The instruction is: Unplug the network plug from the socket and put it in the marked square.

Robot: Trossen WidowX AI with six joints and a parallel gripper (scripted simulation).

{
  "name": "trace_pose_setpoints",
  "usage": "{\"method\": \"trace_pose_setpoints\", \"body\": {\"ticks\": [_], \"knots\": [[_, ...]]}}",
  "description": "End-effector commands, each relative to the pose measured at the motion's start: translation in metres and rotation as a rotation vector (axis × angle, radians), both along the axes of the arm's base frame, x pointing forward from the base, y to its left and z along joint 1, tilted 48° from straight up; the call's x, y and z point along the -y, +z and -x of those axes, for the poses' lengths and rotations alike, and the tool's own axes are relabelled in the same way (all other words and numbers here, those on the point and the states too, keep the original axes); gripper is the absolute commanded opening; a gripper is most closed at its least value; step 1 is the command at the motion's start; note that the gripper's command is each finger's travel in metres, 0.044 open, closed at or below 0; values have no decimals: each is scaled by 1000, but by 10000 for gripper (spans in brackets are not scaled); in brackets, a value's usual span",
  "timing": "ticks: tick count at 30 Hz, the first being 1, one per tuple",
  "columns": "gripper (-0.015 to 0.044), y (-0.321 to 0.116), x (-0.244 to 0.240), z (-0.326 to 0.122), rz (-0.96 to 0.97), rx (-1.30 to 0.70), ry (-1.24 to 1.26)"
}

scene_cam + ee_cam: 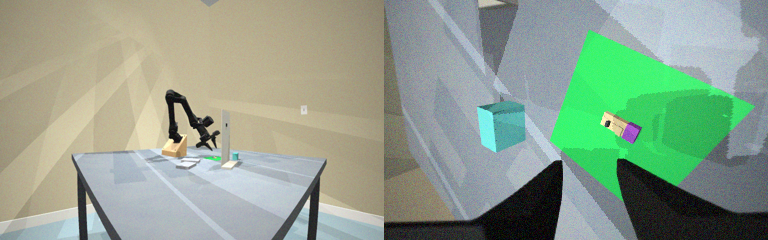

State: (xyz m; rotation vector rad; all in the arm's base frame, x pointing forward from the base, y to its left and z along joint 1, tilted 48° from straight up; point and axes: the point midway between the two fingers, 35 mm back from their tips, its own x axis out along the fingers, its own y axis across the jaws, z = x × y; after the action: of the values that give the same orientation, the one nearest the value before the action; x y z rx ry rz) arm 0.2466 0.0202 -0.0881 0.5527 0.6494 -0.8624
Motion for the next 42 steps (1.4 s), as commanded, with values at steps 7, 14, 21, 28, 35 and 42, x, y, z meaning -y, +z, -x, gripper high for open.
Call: {"method": "trace_pose_setpoints", "body": {"ticks": [7, 14, 21, 28, 35, 42], "knots": [[156, 9, -10, -3, -1, 8, -5], [156, 14, -16, -3, -2, 8, -5], [156, 20, -22, -3, -2, 8, -5], [156, 26, -28, -3, -2, 8, -5], [156, 33, -34, -2, -1, 9, -4], [156, 40, -39, -1, 0, 10, -4]]}}
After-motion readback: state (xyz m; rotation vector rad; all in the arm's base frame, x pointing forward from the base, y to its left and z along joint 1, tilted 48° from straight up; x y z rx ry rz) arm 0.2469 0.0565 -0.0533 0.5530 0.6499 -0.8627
